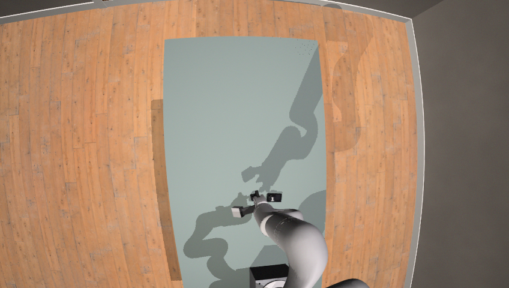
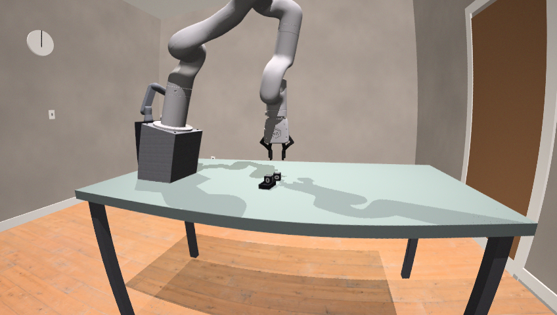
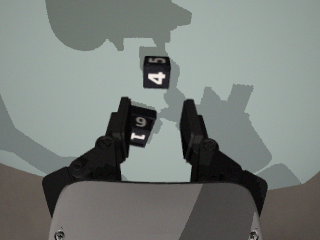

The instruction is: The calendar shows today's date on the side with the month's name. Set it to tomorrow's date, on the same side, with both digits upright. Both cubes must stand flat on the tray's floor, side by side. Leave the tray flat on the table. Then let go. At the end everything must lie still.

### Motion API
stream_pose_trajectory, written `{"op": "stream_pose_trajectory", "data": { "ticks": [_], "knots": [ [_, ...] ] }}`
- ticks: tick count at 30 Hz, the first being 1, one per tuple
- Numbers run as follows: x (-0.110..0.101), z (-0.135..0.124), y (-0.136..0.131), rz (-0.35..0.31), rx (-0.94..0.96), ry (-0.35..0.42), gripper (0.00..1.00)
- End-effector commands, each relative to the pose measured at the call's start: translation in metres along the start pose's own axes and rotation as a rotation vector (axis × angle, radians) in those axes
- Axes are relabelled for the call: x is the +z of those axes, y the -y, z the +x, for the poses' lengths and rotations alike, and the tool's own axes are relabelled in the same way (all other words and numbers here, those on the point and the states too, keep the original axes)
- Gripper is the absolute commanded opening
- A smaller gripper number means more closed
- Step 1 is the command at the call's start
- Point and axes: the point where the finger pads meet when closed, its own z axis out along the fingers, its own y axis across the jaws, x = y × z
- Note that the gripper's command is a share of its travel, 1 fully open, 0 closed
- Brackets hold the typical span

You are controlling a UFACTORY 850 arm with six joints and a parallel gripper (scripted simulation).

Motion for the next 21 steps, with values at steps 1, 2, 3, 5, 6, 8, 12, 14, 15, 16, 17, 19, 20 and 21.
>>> {"op": "stream_pose_trajectory", "data": {
  "ticks": [1,2,3,5,6,8,12,14,15,16,17,19,20,21],
  "knots": [
    [-0.0119,-0.0001,-0.0004,0.000,0.000,0.001,0.47],
    [-0.0119,-0.0001,-0.0004,0.000,0.000,0.001,0.47],
    [-0.0133,-0.0001,-0.0004,0.000,0.000,0.001,0.47],
    [-0.0148,-0.0001,-0.0004,0.000,0.000,0.001,0.47],
    [-0.0150,-0.0001,-0.0004,0.000,0.000,0.001,0.47],
    [-0.0150,-0.0001,-0.0004,0.000,0.000,0.001,1.00],
    [-0.0150,-0.0001,-0.0004,0.000,0.000,0.001,1.00],
    [-0.0150,-0.0001,-0.0004,0.000,0.000,0.001,1.00],
    [-0.0150,-0.0001,-0.0004,0.000,0.000,0.001,1.00],
    [-0.0150,-0.0001,-0.0004,0.000,0.000,0.001,1.00],
    [-0.0150,-0.0001,-0.0004,0.000,0.000,0.001,1.00],
    [-0.0150,-0.0001,-0.0004,0.000,0.000,0.001,1.00],
    [-0.0150,-0.0001,-0.0004,0.000,0.000,0.001,1.00],
    [-0.0150,-0.0001,-0.0004,0.000,0.000,0.001,1.00]
  ]
}}
